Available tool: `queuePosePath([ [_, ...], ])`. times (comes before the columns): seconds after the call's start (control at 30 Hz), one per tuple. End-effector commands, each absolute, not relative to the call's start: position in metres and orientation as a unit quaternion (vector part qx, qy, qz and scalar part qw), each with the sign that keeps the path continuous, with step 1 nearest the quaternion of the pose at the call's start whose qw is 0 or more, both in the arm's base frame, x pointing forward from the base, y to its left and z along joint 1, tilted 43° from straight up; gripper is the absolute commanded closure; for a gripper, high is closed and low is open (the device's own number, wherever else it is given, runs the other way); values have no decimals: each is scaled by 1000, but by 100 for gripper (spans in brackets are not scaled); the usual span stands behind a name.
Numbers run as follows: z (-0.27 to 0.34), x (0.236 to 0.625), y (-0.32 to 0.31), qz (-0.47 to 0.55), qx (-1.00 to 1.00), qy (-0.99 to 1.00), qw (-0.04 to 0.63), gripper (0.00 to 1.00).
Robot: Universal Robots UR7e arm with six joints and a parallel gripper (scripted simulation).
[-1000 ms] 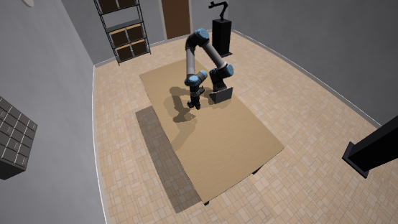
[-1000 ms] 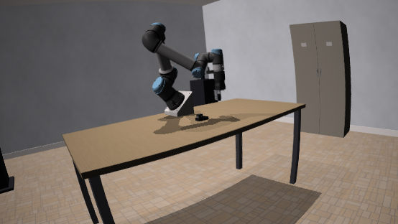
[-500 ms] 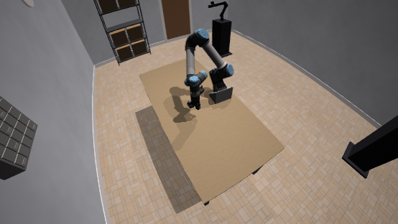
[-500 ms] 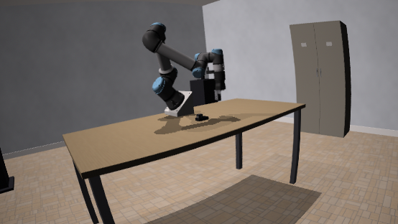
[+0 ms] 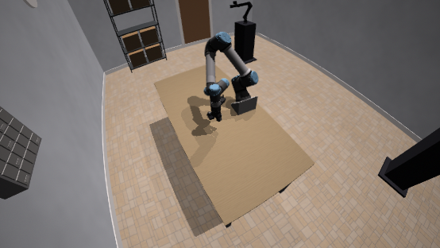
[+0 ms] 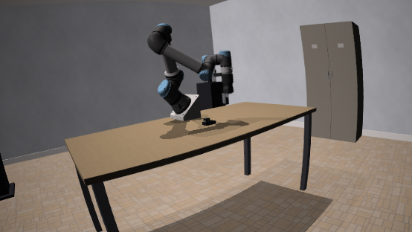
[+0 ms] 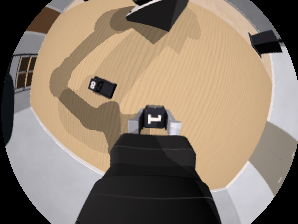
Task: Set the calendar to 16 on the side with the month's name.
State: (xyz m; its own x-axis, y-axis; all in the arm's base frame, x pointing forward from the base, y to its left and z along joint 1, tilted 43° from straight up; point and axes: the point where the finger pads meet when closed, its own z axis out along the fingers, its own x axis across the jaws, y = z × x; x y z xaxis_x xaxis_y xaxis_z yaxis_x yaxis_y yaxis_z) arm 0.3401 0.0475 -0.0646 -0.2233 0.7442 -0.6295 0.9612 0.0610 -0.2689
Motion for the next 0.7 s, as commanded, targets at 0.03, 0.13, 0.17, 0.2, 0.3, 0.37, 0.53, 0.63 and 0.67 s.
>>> queuePosePath([
  [0.03, -64, 340, 48, -329, 601, 710, 165, 43],
  [0.13, -64, 340, 48, -329, 601, 710, 165, 43],
  [0.17, -64, 340, 48, -329, 601, 710, 165, 43],
  [0.2, -64, 340, 48, -329, 601, 710, 165, 43],
  [0.3, -64, 340, 48, -329, 601, 710, 165, 43],
  [0.37, -65, 340, 48, -329, 601, 710, 165, 43],
  [0.53, -68, 340, 44, -329, 601, 710, 165, 43],
  [0.63, -74, 338, 39, -329, 601, 710, 165, 43],
  [0.67, -77, 338, 36, -329, 601, 710, 165, 43],
])
